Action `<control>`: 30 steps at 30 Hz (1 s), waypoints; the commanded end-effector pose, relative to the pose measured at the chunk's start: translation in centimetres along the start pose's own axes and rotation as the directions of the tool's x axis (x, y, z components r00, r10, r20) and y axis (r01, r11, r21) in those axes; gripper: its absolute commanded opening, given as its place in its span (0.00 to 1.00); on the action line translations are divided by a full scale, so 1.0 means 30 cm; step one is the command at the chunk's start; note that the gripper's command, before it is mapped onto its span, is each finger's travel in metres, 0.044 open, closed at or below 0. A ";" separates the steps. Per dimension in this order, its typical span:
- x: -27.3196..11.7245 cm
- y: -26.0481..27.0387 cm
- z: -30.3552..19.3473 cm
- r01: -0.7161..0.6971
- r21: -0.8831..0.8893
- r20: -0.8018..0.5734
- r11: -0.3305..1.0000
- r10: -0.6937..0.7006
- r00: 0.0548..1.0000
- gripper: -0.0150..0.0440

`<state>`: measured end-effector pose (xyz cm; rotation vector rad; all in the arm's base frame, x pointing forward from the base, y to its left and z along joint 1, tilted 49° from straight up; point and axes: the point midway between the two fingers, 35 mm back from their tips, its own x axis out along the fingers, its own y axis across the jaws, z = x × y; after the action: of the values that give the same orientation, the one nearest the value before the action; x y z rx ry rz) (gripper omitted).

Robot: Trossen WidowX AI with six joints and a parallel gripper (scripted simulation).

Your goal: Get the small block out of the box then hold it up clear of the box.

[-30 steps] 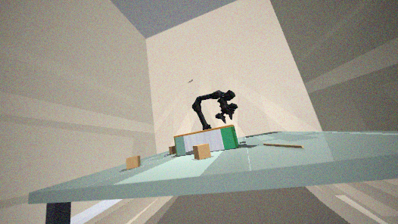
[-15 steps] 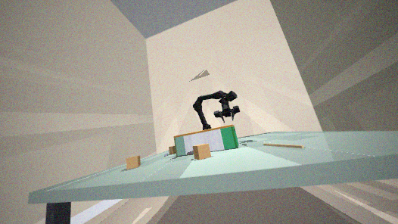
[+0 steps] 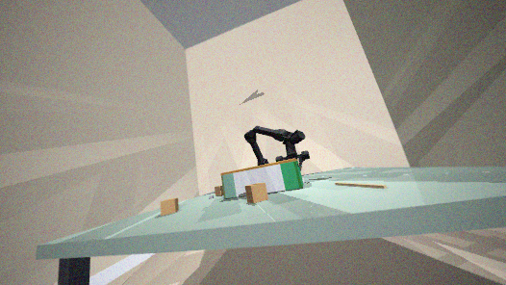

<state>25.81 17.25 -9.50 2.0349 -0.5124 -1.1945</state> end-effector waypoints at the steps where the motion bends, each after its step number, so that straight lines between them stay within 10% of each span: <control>1: 0.011 0.000 0.002 0.003 0.000 -0.016 1.000 -0.003 1.000 0.74; 30: 0.155 0.005 0.061 0.003 0.001 -0.015 1.000 -0.003 1.000 0.74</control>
<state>26.58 14.09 -12.42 2.0558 -0.5030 -1.1870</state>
